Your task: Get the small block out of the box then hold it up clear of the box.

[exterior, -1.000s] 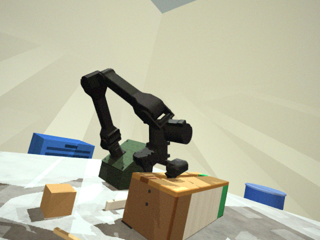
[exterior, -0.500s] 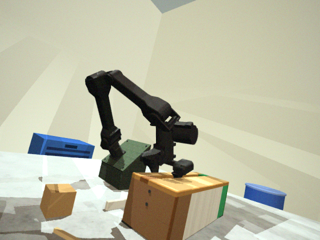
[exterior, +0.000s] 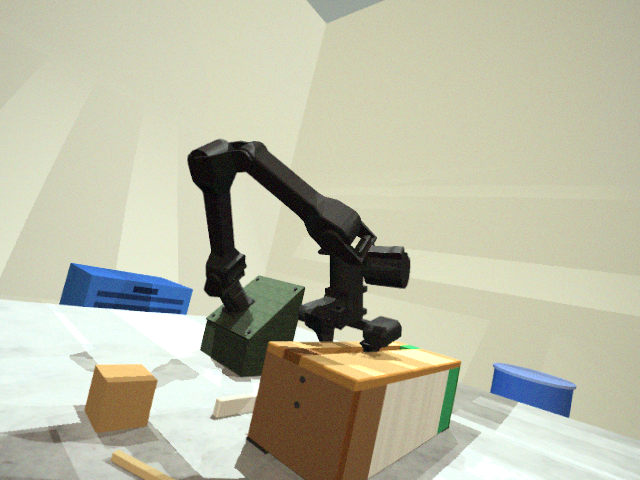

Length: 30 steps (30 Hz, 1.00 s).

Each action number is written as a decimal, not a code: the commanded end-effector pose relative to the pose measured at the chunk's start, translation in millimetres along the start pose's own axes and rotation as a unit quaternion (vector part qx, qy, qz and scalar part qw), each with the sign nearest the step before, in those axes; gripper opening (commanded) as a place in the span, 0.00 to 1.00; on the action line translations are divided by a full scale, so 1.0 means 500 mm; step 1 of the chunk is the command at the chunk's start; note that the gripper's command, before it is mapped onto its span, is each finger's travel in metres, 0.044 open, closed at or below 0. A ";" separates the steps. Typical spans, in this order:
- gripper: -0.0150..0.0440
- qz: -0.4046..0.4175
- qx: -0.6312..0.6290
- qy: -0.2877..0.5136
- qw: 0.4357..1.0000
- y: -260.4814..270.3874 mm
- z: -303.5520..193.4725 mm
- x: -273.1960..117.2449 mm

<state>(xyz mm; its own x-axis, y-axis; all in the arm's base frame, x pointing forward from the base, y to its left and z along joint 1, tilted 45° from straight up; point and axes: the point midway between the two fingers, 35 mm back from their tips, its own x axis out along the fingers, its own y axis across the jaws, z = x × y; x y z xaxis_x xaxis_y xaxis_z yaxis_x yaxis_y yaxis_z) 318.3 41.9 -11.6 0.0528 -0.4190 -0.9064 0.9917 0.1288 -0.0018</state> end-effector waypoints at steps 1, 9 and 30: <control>0.93 -0.001 0.001 0.002 1.000 -0.001 -0.025 0.010; 0.93 -0.001 0.001 0.002 1.000 -0.001 -0.068 0.024; 0.93 0.000 0.001 0.004 1.000 -0.002 -0.179 0.063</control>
<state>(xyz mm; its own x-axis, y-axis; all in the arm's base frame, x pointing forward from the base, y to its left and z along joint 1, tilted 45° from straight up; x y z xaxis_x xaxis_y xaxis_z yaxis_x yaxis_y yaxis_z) 309.6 101.5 -70.4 0.0514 -0.4151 -0.9083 0.9916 0.1290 -0.0028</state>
